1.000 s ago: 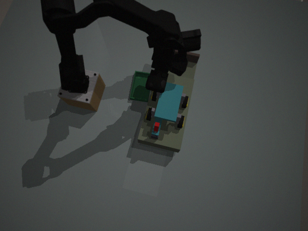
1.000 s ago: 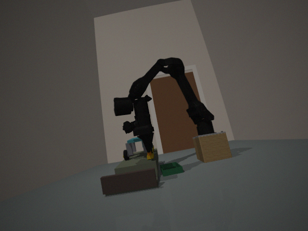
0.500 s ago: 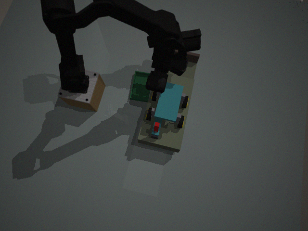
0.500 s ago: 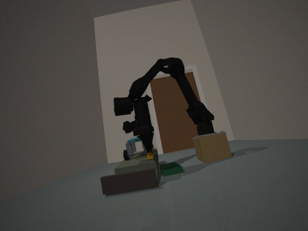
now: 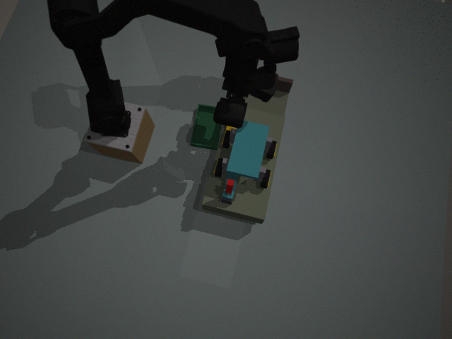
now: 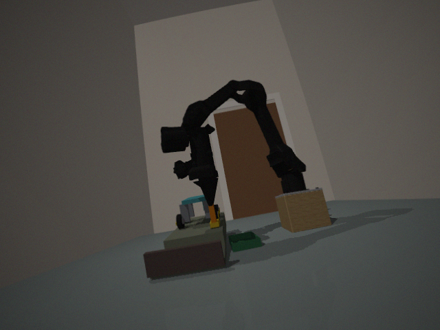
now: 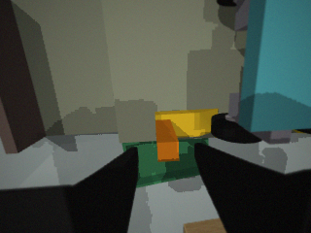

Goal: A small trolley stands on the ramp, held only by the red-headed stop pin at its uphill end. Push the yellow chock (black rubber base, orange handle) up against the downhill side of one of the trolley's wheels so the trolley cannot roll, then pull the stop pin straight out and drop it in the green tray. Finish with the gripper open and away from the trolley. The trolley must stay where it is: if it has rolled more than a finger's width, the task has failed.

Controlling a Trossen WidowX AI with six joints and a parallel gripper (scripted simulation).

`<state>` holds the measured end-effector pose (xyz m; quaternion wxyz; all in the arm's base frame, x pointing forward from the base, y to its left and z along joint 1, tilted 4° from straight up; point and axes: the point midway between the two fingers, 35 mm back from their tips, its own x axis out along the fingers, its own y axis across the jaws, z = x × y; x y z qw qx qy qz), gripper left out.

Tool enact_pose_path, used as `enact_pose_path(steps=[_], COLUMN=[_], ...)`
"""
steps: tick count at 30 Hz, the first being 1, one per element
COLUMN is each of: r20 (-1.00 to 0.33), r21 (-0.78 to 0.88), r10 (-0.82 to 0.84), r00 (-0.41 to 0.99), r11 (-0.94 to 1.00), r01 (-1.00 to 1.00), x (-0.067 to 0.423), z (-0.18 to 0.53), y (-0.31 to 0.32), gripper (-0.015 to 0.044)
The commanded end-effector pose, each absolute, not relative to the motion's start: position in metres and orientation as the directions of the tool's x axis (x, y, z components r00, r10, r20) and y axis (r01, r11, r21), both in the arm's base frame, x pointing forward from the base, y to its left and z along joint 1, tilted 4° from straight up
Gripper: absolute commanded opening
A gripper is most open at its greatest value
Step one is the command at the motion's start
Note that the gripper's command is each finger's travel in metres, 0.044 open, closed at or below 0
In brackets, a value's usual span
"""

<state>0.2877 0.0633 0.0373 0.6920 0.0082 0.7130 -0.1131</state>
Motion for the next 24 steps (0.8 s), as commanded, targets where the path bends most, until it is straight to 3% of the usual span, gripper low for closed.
enact_pose_path(steps=[1,6,10,14,20,24], r20=[-0.988,-0.988,-0.989,-0.989,-0.985,-0.990], r21=[-0.152,-0.152,-0.150,-0.146,-0.163,-0.118], r10=[-0.148,-0.148,-0.145,-0.147,-0.159,-0.118], r00=[-0.035,-0.035,-0.041,0.003,0.062,0.079], r11=[0.973,0.973,0.974,0.985,0.984,0.993], r01=[0.174,0.174,0.168,0.095,-0.069,0.006], x=[0.289,0.290,0.289,0.298,0.310,0.318], z=[0.052,0.064,0.056,0.061,0.071,0.079], y=[0.065,0.066,0.066,0.068,0.060,0.046], gripper=[0.0190,0.0190,0.0295,0.0190,0.0190,0.0190])
